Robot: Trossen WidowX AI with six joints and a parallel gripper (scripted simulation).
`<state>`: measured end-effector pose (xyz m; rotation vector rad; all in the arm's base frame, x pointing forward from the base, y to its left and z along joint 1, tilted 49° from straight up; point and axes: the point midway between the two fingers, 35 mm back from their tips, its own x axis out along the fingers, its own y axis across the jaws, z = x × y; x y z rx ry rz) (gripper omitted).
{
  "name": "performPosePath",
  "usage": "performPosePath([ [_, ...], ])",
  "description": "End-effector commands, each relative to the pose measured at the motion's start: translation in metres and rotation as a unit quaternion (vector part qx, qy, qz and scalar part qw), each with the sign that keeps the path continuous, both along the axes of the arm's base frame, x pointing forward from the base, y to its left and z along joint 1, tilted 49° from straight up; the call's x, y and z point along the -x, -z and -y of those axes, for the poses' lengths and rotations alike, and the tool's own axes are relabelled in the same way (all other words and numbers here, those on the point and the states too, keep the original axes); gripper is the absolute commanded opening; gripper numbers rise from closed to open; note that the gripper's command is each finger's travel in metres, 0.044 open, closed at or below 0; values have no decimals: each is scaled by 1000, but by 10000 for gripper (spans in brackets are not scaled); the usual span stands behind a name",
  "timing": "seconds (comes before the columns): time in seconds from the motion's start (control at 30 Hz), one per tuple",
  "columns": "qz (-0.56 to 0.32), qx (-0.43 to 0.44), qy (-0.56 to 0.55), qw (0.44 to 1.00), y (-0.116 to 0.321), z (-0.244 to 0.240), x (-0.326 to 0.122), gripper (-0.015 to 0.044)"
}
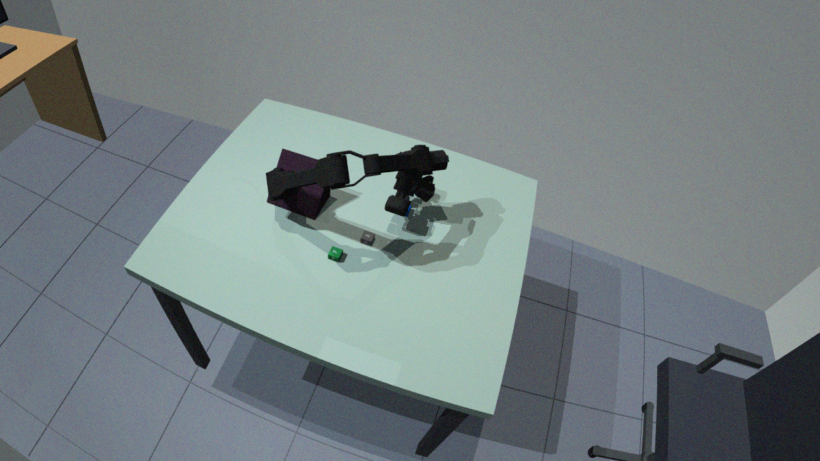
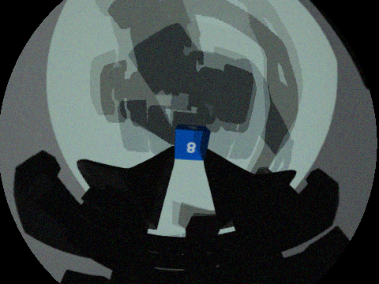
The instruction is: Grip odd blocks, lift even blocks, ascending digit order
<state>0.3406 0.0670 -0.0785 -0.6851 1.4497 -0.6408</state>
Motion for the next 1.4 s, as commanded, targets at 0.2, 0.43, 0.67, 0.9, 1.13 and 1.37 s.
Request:
performPosePath([
  [0.2,2,0,-3,1000,-9,-11,-1,120],
  [0.43,2,0,-3,1000,-9,-11,-1,120],
  [0.67,2,0,-3,1000,-9,-11,-1,120],
  [0.9,2,0,-3,1000,-1,-2,-1,120],
  [1.13,2,0,-3,1000,1,0,-1,120],
  [1.37,2,0,-3,1000,1,0,-1,172],
])
